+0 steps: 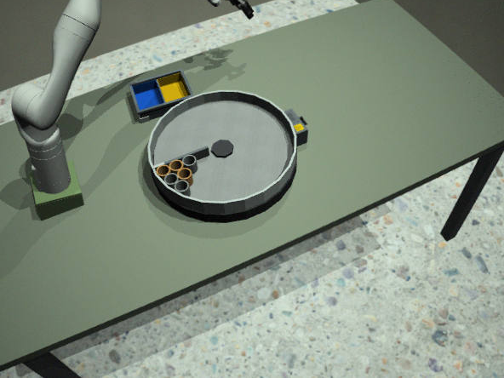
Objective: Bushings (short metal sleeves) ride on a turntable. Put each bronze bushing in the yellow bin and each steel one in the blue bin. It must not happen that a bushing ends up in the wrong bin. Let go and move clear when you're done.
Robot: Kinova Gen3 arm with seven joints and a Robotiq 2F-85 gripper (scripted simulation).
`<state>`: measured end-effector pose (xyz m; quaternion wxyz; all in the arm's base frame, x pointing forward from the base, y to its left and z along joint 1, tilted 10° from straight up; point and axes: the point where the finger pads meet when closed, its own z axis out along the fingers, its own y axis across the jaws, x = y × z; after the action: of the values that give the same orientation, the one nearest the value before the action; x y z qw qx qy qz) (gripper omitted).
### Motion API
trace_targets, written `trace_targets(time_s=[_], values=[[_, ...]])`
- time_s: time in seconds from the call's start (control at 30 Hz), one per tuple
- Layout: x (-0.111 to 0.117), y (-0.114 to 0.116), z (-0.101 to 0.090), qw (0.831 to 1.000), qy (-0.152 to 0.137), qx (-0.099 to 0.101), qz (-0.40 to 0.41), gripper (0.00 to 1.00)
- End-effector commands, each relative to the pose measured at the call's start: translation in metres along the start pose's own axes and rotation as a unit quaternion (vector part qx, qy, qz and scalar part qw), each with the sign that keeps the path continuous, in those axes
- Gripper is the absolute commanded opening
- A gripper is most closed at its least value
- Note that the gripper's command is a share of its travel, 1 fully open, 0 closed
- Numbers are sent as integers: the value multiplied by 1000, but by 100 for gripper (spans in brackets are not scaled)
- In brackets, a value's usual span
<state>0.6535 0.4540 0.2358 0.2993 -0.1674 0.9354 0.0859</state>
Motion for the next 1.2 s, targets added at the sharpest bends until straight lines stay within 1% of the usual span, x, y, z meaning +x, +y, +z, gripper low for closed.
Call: trace_targets(time_s=[0.0, 0.4, 0.57, 0.67, 0.8, 0.83, 0.87, 1.03, 1.17], values=[[-1, 0, -1, 1000, -1, -1, 0, 100], [-1, 0, -1, 1000, -1, -1, 0, 100], [25, -23, -48, 1000, -1, -1, 0, 100], [25, -23, -48, 1000, -1, -1, 0, 100], [46, -42, -85, 1000, -1, 0, 0, 100], [46, -42, -85, 1000, -1, -1, 0, 100], [52, -46, -95, 1000, -1, -1, 0, 100], [52, -46, -95, 1000, -1, -1, 0, 100], [73, -65, -132, 1000, -1, -1, 0, 100]])
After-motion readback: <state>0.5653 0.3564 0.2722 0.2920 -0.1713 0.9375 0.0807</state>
